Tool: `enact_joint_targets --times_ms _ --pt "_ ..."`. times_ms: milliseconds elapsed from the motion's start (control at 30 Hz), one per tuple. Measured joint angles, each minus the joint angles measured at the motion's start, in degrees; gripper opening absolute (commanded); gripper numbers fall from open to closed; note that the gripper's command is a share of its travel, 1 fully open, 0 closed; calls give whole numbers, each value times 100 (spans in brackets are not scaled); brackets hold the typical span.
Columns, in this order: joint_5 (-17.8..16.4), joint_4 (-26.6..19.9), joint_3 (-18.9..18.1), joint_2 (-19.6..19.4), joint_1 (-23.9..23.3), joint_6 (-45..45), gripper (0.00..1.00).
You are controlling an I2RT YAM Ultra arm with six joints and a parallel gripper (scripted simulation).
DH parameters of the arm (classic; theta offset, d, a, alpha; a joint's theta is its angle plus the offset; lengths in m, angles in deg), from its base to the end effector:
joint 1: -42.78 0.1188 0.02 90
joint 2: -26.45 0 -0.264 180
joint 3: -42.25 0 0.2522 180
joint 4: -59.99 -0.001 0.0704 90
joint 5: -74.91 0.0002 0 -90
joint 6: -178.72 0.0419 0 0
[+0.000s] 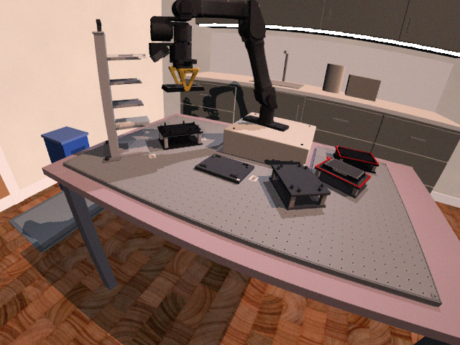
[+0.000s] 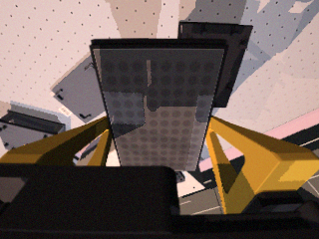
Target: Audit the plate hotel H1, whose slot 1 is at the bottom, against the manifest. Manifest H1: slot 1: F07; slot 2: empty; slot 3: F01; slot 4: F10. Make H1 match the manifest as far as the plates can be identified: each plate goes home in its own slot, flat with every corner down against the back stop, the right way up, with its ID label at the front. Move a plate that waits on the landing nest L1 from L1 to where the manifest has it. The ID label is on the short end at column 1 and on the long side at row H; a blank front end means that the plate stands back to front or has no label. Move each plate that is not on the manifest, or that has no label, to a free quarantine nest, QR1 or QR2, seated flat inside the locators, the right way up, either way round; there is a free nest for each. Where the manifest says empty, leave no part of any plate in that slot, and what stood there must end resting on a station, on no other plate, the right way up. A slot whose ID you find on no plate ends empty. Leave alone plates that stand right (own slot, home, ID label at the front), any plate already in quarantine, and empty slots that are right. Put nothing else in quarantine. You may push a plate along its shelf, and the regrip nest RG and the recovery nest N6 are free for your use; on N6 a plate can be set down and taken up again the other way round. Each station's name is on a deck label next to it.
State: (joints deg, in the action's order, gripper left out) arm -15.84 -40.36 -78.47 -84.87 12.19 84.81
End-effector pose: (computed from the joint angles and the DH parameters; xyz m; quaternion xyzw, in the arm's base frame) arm 0.3130 -0.1833 0.2936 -0.2308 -0.9730 -0.0087 0.0060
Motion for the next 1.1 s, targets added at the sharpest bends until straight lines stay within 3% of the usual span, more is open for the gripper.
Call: enact_joint_targets --times_ms 1100 --pt "9 22 -116 -94 -1510 -1261 86"
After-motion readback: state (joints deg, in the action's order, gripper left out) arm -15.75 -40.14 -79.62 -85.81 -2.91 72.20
